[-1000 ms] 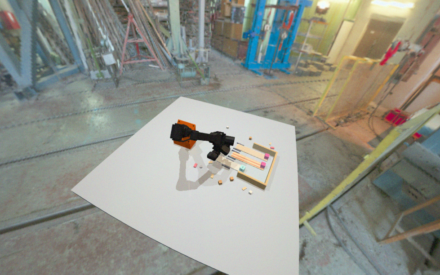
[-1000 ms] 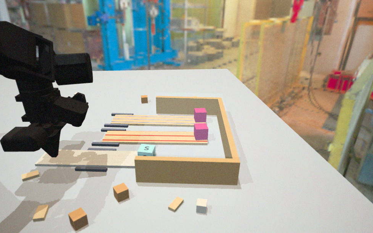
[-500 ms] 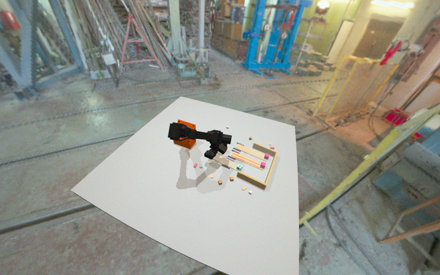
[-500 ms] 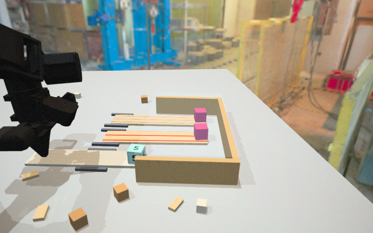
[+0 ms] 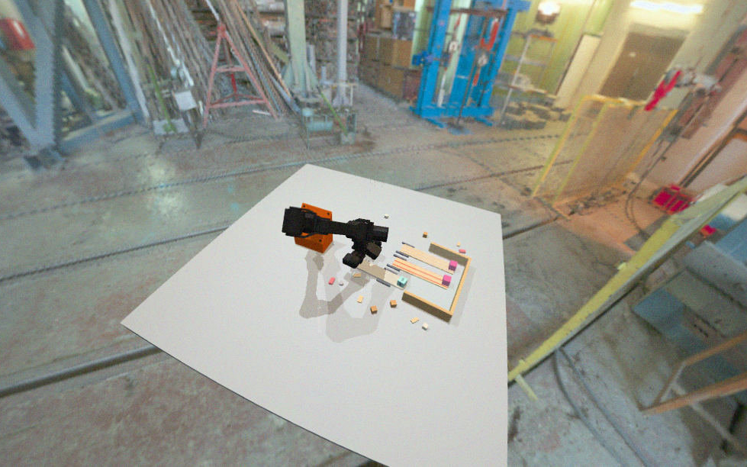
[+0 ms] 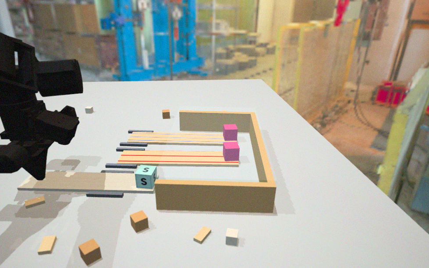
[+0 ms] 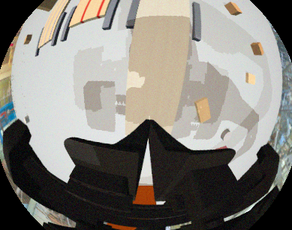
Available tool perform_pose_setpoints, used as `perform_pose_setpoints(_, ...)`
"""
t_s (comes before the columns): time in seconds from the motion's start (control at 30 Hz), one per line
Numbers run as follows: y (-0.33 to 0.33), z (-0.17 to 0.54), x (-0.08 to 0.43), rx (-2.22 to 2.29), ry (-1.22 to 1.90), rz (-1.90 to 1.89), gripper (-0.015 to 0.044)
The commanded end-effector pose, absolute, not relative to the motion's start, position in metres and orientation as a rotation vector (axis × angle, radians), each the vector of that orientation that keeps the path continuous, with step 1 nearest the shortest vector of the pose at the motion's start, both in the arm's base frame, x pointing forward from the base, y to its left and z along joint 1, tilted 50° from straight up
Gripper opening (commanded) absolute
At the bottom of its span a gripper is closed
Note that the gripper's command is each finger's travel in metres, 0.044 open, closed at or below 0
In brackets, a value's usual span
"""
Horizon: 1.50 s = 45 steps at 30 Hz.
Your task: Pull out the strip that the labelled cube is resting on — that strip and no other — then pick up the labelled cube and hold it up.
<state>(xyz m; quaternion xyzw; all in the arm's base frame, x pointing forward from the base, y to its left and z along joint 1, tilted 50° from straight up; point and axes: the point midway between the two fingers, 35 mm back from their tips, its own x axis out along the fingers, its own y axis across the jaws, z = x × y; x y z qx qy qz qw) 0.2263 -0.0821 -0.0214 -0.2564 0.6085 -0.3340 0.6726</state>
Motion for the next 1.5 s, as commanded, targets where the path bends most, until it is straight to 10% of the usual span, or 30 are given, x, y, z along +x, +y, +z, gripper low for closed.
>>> perform_pose_setpoints(0.0, -0.084, -0.026, 0.210, -0.579, 1.404, -0.754, 0.0000)
perform_pose_setpoints(1.47, -0.083, -0.028, 0.200, -0.579, 1.405, -0.754, 0.0000)
